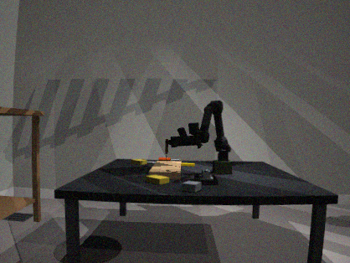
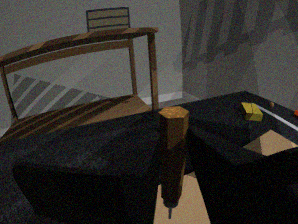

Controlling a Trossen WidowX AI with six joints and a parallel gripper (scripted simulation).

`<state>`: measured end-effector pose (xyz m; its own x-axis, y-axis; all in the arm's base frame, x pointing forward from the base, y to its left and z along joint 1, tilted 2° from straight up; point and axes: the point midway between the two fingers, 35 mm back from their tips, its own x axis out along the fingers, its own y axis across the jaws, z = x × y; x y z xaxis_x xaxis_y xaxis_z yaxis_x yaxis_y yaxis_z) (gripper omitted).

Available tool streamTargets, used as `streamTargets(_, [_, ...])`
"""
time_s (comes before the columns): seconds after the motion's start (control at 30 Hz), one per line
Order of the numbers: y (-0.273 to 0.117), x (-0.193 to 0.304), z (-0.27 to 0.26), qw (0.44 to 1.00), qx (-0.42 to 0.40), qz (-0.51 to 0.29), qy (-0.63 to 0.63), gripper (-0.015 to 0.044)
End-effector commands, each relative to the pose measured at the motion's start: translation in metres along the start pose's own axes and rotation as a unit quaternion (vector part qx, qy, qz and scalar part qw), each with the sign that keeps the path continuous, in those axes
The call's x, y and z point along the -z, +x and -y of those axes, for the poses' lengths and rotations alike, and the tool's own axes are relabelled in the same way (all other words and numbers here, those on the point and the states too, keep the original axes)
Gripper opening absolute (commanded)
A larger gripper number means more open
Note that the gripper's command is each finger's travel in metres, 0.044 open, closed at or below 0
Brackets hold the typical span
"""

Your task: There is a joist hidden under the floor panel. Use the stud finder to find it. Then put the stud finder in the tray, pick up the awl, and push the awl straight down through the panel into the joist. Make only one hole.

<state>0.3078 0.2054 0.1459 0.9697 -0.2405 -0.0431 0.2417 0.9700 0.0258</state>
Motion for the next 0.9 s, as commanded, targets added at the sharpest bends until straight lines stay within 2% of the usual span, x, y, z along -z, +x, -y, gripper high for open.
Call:
streamTargets(0.0, [0.0,0.002,0.001,1.0,0.003,0.001,0.003,0.0])
streamTargets(0.87, [0.001,0.016,0.0,1.0,0.003,0.001,0.003,0.0])
